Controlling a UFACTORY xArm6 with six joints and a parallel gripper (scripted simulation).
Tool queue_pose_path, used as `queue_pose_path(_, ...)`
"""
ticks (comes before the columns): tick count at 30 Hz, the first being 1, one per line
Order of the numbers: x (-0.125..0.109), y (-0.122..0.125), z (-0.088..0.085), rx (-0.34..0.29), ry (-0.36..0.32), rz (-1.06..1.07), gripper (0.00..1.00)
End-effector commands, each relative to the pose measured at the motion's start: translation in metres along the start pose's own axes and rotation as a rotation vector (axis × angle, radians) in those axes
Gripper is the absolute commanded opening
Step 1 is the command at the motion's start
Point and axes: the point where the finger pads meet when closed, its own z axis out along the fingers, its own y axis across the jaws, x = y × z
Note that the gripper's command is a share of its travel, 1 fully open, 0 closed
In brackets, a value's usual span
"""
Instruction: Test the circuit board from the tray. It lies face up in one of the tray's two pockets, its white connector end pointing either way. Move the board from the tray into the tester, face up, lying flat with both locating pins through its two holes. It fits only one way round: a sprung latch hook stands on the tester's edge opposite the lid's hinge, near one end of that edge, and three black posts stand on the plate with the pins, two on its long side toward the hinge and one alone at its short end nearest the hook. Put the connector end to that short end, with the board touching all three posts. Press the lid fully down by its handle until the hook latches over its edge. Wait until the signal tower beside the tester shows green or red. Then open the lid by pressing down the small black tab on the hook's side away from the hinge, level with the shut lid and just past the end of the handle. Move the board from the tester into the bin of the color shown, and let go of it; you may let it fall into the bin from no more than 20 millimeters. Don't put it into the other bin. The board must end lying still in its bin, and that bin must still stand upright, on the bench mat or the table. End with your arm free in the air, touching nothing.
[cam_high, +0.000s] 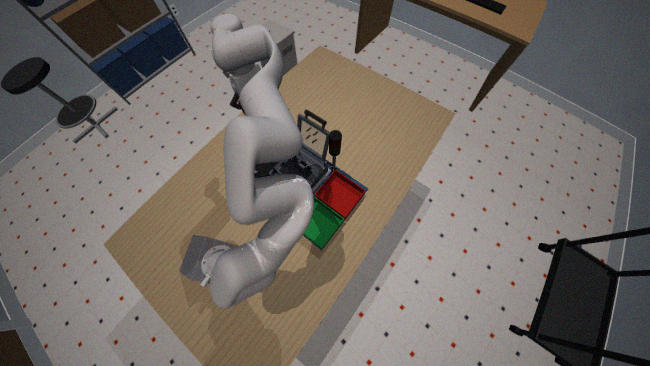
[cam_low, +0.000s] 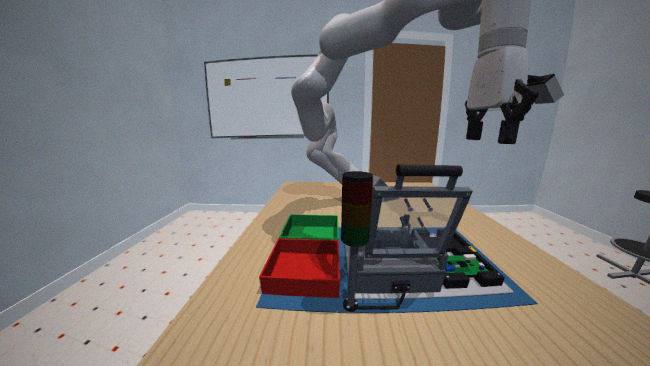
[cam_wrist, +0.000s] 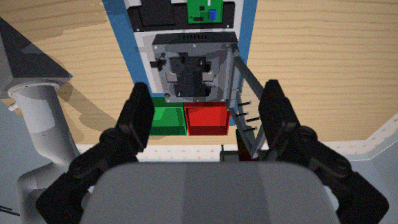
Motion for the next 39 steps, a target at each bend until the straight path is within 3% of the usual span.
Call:
queue_pose_path(1, 0.000, 0.001, 0.011, -0.004, 0.005, 0.001, 1.00)
queue_pose_path(6, 0.000, 0.001, 0.040, -0.004, 0.005, 0.001, 1.00)
queue_pose_path(14, 0.001, 0.001, 0.100, -0.004, 0.005, 0.001, 1.00)
queue_pose_path(16, 0.001, 0.001, 0.100, -0.004, 0.005, 0.001, 1.00)
queue_pose_path(20, 0.001, 0.001, 0.138, -0.004, 0.005, 0.001, 1.00)
queue_pose_path(30, 0.001, 0.001, 0.207, -0.004, 0.005, 0.001, 1.00)
queue_pose_path(39, 0.001, 0.001, 0.231, -0.004, 0.005, 0.001, 1.00)
